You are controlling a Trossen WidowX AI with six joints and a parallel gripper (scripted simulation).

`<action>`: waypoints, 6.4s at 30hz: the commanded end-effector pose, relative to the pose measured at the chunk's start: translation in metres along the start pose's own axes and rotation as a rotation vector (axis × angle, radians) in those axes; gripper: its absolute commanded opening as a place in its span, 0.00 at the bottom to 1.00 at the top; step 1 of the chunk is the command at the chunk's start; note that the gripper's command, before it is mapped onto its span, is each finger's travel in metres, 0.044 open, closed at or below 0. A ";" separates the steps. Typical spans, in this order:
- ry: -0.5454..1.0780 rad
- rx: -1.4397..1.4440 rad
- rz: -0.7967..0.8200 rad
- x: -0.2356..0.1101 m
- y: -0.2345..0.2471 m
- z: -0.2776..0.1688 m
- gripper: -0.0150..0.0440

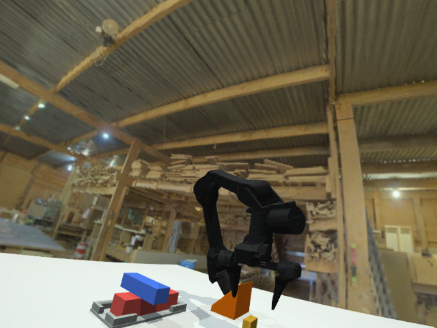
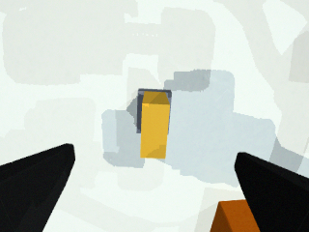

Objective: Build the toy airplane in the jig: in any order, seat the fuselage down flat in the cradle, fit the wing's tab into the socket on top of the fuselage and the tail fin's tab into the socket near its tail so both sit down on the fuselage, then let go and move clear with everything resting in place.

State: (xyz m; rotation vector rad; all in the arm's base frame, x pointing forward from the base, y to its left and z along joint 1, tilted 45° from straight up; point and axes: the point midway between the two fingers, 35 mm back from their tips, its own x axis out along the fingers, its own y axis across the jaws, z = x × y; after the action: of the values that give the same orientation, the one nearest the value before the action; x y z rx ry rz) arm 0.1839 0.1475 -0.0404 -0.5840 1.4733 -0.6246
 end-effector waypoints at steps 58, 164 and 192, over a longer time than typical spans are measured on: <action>-0.011 -0.006 -0.001 0.070 0.000 0.001 0.34; -0.019 -0.029 0.026 -0.042 -0.156 0.036 0.25; -0.011 -0.043 -0.004 -0.015 -0.237 0.015 0.25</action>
State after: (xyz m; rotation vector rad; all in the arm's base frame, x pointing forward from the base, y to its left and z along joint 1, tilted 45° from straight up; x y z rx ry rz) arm 0.1964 -0.0046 0.1327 -0.6122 1.4808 -0.5927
